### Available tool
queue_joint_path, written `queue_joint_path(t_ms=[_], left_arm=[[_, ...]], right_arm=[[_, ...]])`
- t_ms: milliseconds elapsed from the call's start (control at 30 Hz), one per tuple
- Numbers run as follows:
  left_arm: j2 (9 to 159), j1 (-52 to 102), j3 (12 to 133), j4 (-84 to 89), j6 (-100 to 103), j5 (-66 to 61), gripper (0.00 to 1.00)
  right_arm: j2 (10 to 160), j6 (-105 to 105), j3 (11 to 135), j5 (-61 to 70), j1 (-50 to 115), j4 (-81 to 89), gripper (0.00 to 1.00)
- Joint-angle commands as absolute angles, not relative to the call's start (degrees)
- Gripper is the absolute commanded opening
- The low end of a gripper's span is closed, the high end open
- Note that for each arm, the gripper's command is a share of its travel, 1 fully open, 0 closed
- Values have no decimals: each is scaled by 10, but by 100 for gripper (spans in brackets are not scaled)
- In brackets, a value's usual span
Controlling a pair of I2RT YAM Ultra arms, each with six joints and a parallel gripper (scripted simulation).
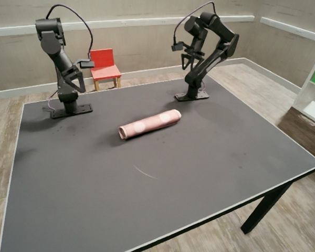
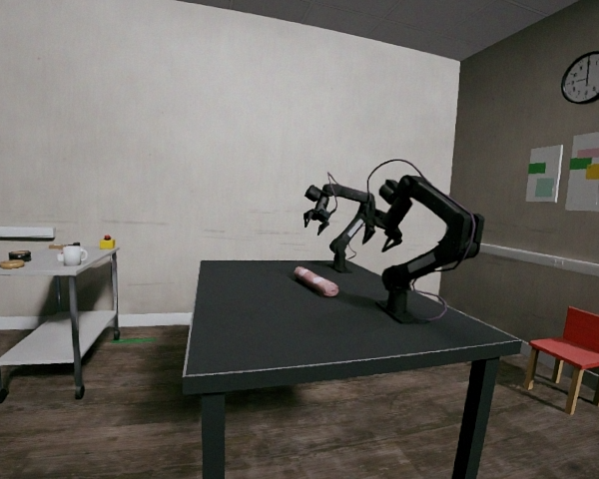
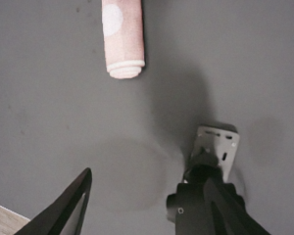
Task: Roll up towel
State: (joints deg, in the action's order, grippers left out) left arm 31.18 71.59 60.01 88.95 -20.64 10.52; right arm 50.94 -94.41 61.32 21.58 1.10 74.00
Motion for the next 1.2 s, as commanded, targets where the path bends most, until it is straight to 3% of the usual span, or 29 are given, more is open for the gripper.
queue_joint_path(t_ms=[0, 1167], left_arm=[[301, 704, 613, 900, -197, 110, 85], [302, 695, 614, 900, -203, 106, 85]], right_arm=[[499, -957, 612, 229, 5, 734, 85], [499, -958, 612, 229, 4, 734, 85]])
